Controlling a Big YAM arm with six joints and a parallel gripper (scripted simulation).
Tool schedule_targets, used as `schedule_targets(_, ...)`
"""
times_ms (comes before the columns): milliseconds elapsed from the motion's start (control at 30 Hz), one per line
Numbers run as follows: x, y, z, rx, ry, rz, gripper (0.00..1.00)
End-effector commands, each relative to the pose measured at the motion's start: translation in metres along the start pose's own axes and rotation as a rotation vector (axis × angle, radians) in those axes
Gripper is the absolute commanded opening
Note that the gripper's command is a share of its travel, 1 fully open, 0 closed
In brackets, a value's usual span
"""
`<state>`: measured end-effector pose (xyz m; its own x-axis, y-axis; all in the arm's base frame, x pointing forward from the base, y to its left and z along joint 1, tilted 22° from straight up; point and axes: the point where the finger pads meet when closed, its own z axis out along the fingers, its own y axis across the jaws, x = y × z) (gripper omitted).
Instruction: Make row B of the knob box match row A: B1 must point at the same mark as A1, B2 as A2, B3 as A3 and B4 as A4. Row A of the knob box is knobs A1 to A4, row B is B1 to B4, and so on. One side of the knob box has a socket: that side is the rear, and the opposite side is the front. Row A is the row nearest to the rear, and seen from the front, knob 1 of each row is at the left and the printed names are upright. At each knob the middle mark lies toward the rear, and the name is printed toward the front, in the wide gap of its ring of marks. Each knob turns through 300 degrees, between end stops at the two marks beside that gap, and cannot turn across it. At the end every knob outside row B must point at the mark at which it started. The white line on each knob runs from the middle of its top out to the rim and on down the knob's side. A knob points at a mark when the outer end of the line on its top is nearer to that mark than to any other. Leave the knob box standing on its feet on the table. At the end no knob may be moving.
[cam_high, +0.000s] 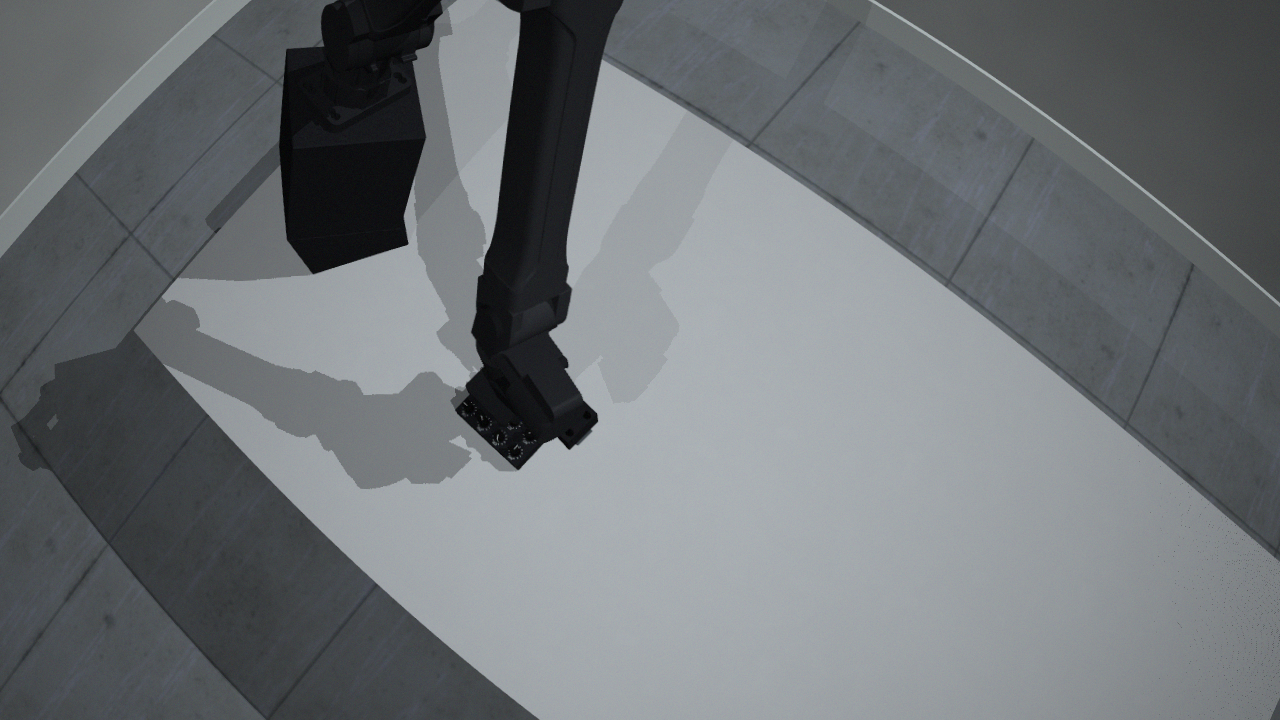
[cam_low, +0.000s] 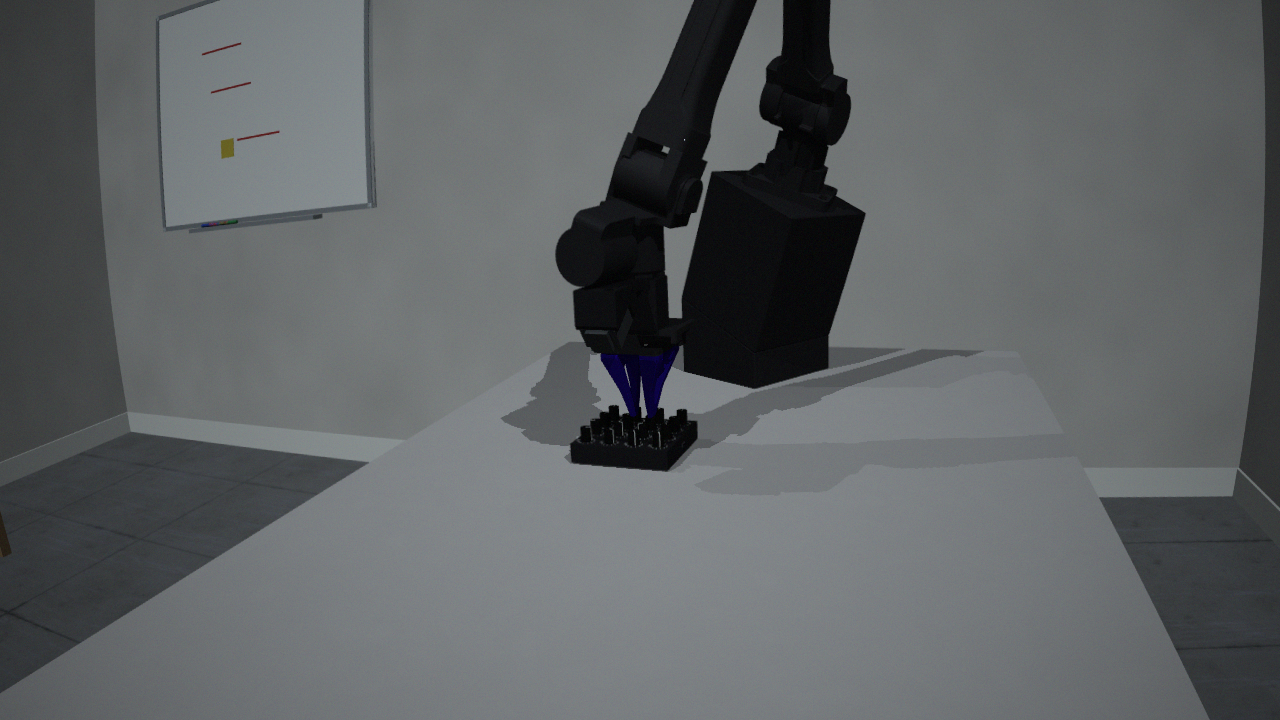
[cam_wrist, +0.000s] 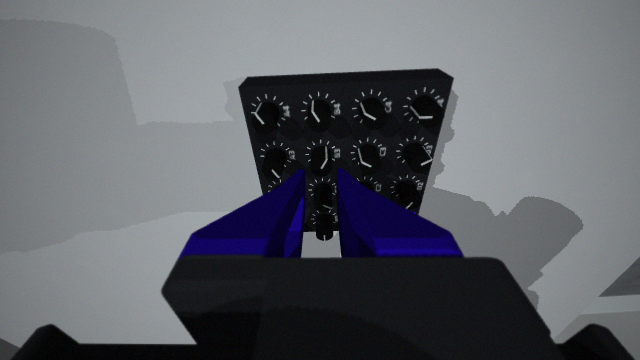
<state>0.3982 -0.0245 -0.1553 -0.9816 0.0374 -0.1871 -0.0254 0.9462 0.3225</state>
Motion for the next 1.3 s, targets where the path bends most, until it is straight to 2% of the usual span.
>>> schedule_targets(0, -0.013, 0.0, 0.003, 0.007, -0.02, -0.008, 0.18)
schedule_targets(467, -0.013, 0.0, 0.003, 0.007, -0.022, -0.008, 0.18)
schedule_targets(767, 0.003, -0.001, 0.004, 0.005, -0.003, 0.001, 0.18)
schedule_targets(1267, 0.003, -0.001, 0.004, 0.005, -0.004, 0.001, 0.18)
